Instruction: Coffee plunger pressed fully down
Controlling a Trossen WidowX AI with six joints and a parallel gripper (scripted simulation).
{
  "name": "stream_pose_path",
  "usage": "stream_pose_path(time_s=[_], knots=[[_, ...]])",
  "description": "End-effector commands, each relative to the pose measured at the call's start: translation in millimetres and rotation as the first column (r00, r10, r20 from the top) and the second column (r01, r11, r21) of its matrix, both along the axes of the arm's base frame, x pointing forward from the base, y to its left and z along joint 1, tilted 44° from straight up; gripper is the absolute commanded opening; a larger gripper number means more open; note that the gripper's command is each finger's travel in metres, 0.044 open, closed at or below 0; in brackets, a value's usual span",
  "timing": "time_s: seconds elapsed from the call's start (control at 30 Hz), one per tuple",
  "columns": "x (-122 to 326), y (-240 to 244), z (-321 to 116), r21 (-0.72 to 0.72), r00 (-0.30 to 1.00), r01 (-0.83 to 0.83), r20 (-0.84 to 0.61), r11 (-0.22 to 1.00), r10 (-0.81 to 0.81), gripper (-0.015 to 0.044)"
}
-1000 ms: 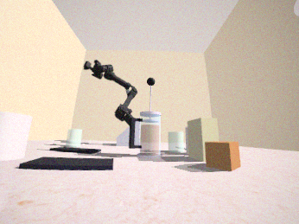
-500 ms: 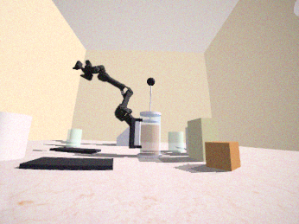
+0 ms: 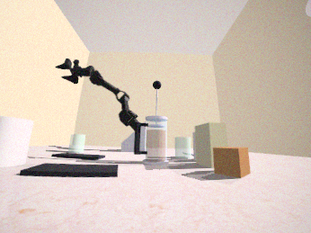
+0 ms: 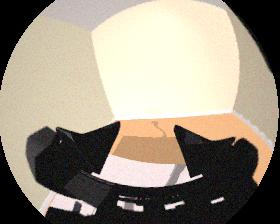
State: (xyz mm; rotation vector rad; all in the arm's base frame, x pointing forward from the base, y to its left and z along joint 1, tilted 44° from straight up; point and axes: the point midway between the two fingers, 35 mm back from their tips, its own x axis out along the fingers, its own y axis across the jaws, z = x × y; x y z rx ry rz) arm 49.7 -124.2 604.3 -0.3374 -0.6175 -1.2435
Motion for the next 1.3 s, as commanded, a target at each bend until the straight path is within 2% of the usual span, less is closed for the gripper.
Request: stream_pose_path(time_s=[0.0, 0.3, 0.5, 0.67, 0.97, 1.27], knots=[[60, -8, -20, 0.048, 0.989, -0.106, -0.097, 0.993, 0.11, 0.044], [185, 19, -84, 0.175, 0.87, -0.326, -0.33, 0.929, 0.367, 0.044], [257, 64, -147, 0.287, 0.718, -0.424, -0.473, 0.859, 0.511, 0.044], [299, 113, -206, 0.371, 0.57, -0.462, -0.571, 0.805, 0.59, 0.044], [329, 211, -319, 0.487, 0.281, -0.479, -0.704, 0.731, 0.653, 0.044], [303, 301, -437, 0.501, -0.014, -0.466, -0.828, 0.729, 0.56, 0.044]])
